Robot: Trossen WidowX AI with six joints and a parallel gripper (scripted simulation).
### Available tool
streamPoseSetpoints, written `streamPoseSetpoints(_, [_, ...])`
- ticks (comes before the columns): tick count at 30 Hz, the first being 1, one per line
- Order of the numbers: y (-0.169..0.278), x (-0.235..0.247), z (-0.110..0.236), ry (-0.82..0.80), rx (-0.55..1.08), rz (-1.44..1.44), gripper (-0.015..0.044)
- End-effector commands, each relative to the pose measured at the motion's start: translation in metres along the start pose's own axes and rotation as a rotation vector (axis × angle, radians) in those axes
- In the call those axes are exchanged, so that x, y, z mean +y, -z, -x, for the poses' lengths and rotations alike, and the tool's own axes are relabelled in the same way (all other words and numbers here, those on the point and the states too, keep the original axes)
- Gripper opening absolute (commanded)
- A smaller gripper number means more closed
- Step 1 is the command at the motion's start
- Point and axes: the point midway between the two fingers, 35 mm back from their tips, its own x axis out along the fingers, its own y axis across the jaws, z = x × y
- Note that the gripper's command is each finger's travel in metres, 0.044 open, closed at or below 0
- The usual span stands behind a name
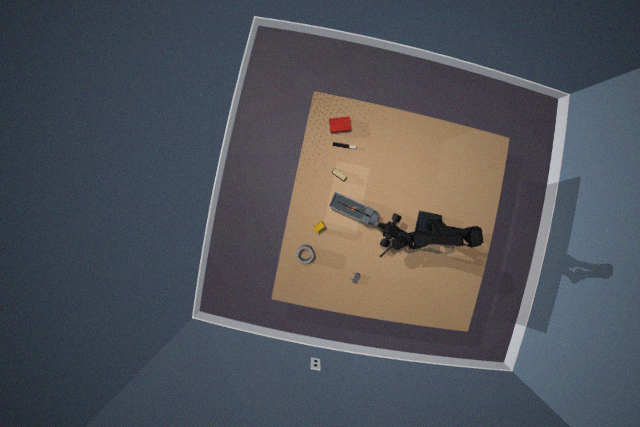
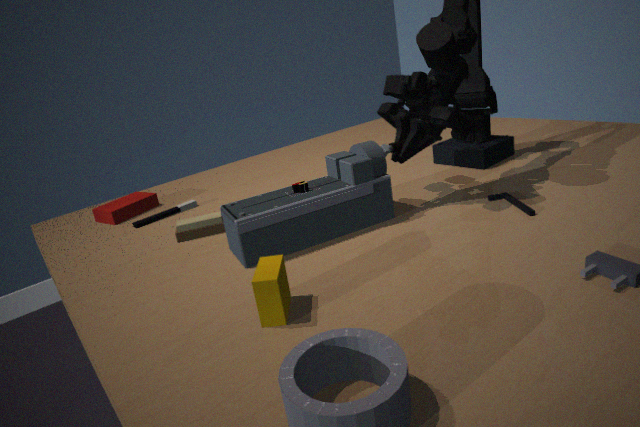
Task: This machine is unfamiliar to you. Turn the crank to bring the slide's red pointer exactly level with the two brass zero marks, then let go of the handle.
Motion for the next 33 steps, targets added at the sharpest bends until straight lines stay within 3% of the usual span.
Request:
streamPoseSetpoints(1, [-0.005, -0.007, 0.005, 0.004, -0.008, 0.000, 0.0000])
streamPoseSetpoints(33, [-0.005, -0.035, 0.005, 0.006, -0.008, 0.002, 0.0000])
